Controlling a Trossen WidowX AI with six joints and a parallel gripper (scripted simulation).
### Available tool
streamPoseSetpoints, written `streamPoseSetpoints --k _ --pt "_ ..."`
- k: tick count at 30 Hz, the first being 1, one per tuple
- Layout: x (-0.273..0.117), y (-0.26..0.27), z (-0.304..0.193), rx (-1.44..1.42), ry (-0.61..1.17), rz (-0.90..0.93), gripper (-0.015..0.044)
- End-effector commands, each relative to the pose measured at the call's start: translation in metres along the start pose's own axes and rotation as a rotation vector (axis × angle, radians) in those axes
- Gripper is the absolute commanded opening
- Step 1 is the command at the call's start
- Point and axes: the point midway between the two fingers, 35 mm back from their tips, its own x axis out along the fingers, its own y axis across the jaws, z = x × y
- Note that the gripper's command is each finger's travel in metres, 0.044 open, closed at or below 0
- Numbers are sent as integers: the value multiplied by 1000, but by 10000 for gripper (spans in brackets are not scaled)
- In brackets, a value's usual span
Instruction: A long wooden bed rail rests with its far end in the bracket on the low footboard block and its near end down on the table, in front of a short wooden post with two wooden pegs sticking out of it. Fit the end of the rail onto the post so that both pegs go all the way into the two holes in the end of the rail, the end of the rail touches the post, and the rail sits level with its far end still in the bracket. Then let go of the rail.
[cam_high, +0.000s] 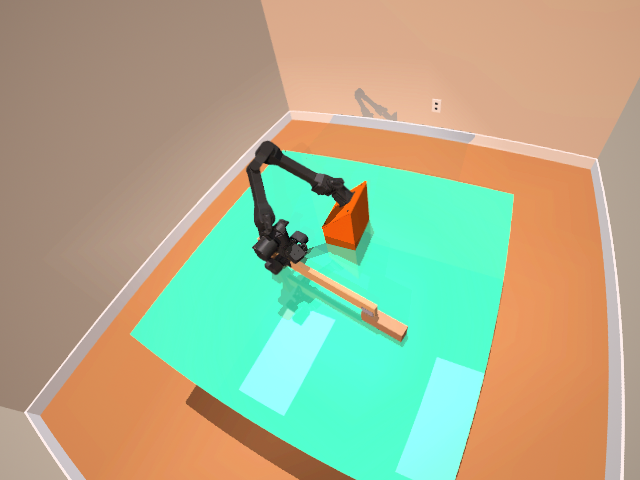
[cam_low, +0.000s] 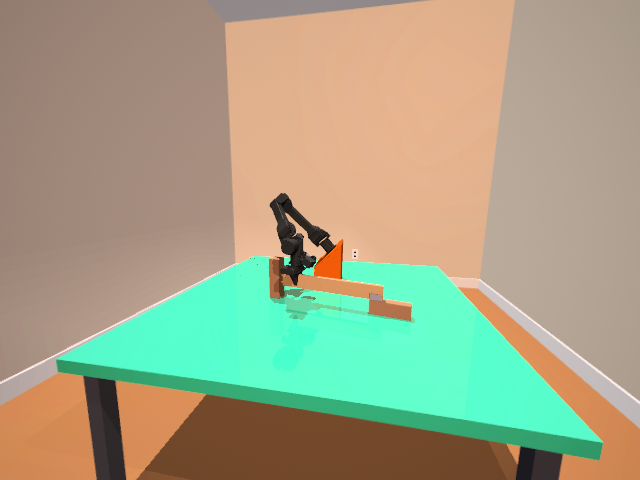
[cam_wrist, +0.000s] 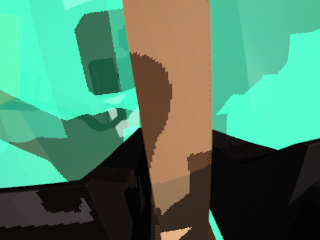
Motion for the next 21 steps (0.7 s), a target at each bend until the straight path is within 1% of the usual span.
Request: streamPoseSetpoints --k 1,21 --pt "-1 0 -2 -4 0 -2 0" --pt "-1 0 -8 -4 1 -2 0"
